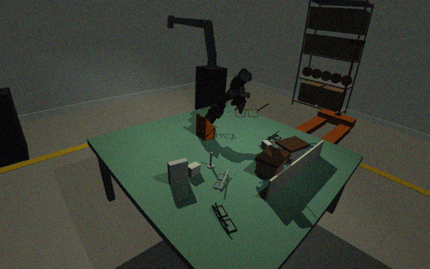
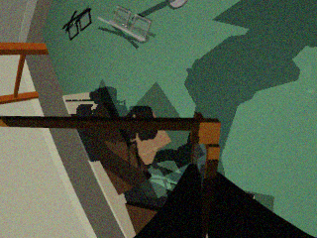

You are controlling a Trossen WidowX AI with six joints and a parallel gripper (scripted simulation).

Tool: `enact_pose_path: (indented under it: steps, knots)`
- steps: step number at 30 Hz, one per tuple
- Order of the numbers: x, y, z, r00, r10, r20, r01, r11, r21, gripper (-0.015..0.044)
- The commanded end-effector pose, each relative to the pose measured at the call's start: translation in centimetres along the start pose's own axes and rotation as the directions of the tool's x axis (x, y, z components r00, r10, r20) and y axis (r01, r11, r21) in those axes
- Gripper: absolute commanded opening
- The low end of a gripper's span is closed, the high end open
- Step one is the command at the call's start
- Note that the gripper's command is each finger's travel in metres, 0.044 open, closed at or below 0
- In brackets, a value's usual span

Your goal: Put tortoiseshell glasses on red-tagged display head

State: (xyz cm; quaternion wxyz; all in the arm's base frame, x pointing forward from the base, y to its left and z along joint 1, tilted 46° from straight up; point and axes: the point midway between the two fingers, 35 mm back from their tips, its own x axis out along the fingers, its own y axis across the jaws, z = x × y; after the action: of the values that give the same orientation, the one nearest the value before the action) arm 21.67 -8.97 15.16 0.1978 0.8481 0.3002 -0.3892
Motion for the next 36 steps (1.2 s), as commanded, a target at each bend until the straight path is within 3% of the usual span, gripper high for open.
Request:
enact_pose_path:
  steps: [1,36]
  knots:
    - [-0.3,-0.9,-0.8,1.0,0.016,-0.02,-0.016,1.0,-0.011,0.0]
    - [-3.2,-9.1,-6.1,0.963,0.165,-0.212,-0.208,0.957,-0.204,0.0002]
